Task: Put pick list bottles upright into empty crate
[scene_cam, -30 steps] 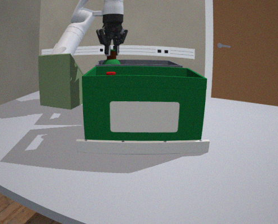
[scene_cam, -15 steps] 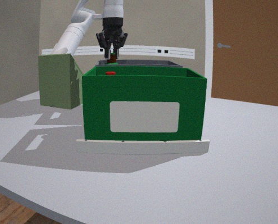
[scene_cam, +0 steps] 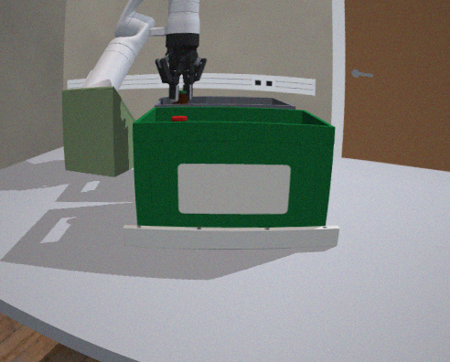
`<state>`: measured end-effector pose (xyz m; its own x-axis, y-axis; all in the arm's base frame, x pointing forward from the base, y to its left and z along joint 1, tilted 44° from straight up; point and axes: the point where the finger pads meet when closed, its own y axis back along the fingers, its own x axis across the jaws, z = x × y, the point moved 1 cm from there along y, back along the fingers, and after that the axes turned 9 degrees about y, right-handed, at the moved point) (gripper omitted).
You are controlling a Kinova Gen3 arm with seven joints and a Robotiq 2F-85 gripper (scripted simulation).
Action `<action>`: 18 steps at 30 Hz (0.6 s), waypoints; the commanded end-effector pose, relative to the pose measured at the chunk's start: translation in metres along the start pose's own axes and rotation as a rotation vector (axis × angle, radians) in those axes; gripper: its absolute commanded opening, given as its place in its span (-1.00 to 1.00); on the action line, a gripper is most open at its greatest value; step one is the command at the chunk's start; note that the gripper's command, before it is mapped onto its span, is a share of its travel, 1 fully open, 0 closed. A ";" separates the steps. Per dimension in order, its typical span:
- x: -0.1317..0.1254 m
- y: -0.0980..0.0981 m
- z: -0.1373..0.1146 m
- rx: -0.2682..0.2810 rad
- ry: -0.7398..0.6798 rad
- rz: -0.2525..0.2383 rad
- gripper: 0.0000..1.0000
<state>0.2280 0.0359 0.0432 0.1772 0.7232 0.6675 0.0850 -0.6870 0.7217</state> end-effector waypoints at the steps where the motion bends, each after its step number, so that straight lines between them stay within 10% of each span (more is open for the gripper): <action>1: 0.000 0.000 0.000 -0.001 0.000 -0.001 -0.80; 18: 0.000 -0.008 0.000 -0.001 0.000 -0.001 -0.80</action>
<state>0.2274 0.0411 0.0378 0.1771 0.7232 0.6675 0.0850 -0.6869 0.7217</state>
